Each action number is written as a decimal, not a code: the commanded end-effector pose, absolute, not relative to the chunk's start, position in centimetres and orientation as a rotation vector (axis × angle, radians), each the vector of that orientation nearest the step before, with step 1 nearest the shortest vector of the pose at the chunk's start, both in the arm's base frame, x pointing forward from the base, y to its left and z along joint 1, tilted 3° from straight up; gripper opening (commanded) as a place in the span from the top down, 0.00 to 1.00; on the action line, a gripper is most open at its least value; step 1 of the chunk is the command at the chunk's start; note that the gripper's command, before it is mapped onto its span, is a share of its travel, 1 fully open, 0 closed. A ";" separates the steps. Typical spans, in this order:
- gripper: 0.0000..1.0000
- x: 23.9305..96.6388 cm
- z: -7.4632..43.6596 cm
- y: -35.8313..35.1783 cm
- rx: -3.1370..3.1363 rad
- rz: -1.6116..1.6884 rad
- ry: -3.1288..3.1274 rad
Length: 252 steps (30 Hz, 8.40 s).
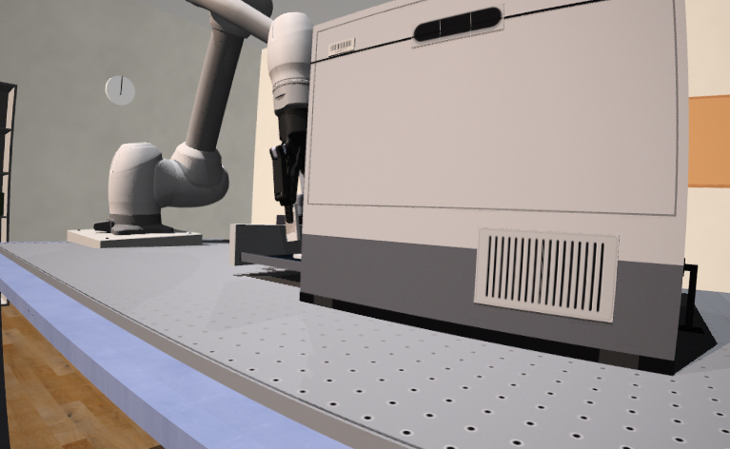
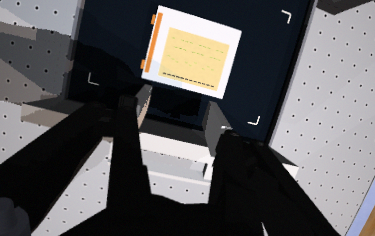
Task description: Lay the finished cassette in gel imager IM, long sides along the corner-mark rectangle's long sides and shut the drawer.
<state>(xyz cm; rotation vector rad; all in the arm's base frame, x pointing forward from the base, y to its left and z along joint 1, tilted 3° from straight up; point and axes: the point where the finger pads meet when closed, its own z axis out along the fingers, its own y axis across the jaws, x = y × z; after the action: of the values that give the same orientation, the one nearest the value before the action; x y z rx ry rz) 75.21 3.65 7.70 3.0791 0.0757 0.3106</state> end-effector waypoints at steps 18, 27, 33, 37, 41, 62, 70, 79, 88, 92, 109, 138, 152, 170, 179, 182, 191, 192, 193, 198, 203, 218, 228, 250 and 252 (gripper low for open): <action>0.54 75.3 6.1 3.6 3.079 0.311 0.076; 0.54 75.3 5.9 3.6 3.079 0.311 0.076; 0.54 75.3 5.7 3.6 3.079 0.311 0.076; 0.54 75.3 5.5 3.5 3.079 0.311 0.076; 0.54 75.3 5.4 3.5 3.079 0.311 0.076; 0.54 75.6 5.3 3.6 3.079 0.311 0.076; 0.54 75.9 5.3 3.6 3.079 0.311 0.076; 0.54 76.1 5.3 3.6 3.079 0.311 0.076; 0.54 76.4 5.3 3.6 3.079 0.311 0.076; 0.54 76.5 5.3 3.6 3.079 0.311 0.076; 0.54 76.5 5.3 3.6 3.079 0.311 0.076; 0.54 76.4 8.8 3.8 3.079 0.311 0.076; 0.54 76.4 10.4 3.8 3.079 0.311 0.076; 0.54 76.3 12.5 3.9 3.079 0.311 0.076; 0.54 76.3 13.5 4.0 3.079 0.311 0.076; 0.54 76.2 13.9 4.0 3.079 0.311 0.076; 0.54 76.2 14.7 4.0 3.079 0.311 0.076; 0.54 76.2 14.7 4.0 3.079 0.311 0.076; 0.54 76.2 14.7 4.0 3.079 0.311 0.076; 0.73 74.7 14.4 4.0 3.072 0.293 0.229; 0.73 72.3 13.9 3.8 3.043 0.262 0.483; 0.73 67.7 12.9 3.6 2.871 0.174 1.123; 0.73 67.7 12.9 3.6 2.675 0.107 1.537; 0.73 67.7 12.9 3.6 2.134 -0.025 2.231; 0.73 67.7 12.9 3.6 2.134 -0.025 2.231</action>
<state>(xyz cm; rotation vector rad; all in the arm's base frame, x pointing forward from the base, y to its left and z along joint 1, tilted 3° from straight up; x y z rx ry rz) 67.71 3.58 12.92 2.1373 2.2270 -0.0255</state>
